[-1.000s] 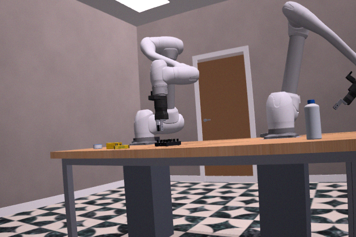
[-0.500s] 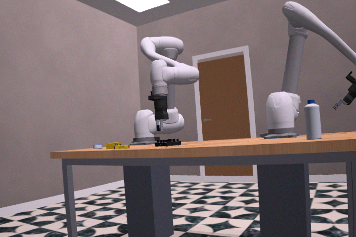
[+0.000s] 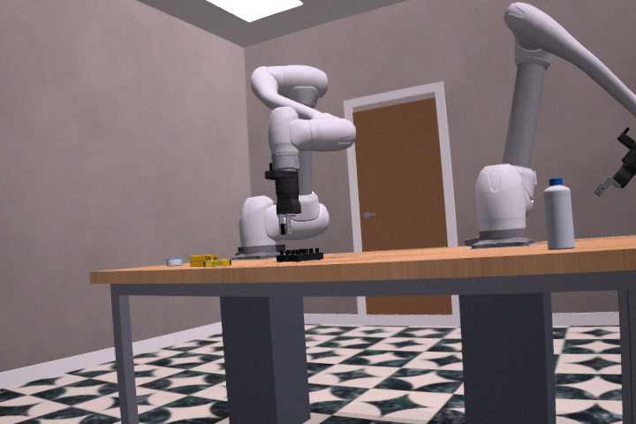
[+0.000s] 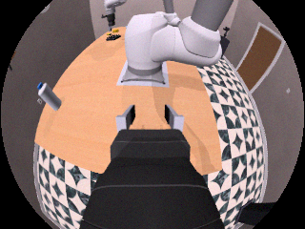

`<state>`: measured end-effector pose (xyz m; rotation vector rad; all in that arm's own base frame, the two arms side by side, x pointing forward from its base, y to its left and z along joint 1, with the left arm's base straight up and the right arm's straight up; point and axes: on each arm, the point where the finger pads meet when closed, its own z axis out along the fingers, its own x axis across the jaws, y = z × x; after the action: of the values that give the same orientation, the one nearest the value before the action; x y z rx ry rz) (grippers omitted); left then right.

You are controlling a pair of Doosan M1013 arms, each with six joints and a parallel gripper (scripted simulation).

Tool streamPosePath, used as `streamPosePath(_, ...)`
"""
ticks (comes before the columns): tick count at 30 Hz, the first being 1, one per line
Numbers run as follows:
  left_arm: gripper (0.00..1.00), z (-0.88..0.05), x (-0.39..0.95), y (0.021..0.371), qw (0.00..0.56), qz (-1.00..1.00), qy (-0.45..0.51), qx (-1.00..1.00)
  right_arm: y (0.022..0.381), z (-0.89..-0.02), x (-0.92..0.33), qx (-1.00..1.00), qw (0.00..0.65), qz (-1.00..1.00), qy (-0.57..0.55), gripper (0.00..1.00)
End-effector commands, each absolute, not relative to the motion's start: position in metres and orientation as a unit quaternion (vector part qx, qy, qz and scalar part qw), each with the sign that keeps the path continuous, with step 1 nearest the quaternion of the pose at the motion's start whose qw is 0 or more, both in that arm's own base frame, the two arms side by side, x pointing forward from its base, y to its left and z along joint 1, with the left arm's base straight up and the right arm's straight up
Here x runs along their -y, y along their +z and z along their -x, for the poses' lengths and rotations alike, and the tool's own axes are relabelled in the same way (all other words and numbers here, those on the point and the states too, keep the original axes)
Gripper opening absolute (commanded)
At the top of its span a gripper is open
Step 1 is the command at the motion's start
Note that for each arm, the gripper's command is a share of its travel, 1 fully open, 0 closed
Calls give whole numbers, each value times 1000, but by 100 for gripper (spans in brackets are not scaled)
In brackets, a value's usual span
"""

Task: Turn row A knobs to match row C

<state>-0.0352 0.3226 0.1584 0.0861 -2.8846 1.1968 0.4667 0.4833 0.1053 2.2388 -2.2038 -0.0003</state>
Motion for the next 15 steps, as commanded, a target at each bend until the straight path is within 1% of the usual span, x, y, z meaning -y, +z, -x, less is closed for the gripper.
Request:
streamPosePath(1, 100, 35, -323, 159, 9, -28, 383, 923, 106, -467, -484, 702, -1, -713, 0, 46)
streamPosePath(15, 100, 35, -323, 159, 9, -28, 383, 923, 100, -467, -484, 702, -1, -712, 0, 46)
